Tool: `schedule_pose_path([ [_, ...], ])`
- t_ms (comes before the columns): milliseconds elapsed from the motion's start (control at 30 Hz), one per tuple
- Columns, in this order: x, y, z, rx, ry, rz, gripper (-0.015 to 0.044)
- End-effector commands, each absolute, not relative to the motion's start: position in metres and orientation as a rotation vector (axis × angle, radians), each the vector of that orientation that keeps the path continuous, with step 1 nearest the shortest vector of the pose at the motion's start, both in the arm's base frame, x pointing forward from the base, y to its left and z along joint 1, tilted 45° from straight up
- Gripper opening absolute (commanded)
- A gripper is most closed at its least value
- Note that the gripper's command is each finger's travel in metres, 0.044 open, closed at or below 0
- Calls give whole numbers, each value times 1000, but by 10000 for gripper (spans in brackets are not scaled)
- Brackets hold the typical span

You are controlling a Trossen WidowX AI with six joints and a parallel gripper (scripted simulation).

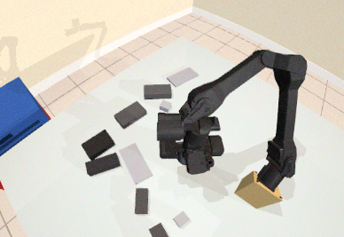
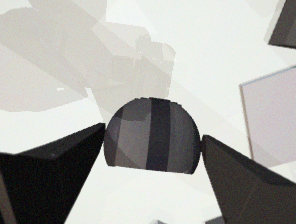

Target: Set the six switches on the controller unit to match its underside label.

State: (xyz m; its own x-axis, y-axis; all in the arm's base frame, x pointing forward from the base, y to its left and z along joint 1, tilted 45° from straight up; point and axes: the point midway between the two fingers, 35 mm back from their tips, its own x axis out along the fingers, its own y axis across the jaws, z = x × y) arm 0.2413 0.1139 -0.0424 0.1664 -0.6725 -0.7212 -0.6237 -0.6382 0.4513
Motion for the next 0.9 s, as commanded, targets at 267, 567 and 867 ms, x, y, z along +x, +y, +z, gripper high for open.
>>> schedule_pose_path([
  [267, 236, 107, -52, 2347, -1338, -1495, 338],
  [567, 233, 106, -58, 2347, -1338, -1495, 338],
  [867, 229, 105, -64, 2347, -1338, -1495, 338],
])
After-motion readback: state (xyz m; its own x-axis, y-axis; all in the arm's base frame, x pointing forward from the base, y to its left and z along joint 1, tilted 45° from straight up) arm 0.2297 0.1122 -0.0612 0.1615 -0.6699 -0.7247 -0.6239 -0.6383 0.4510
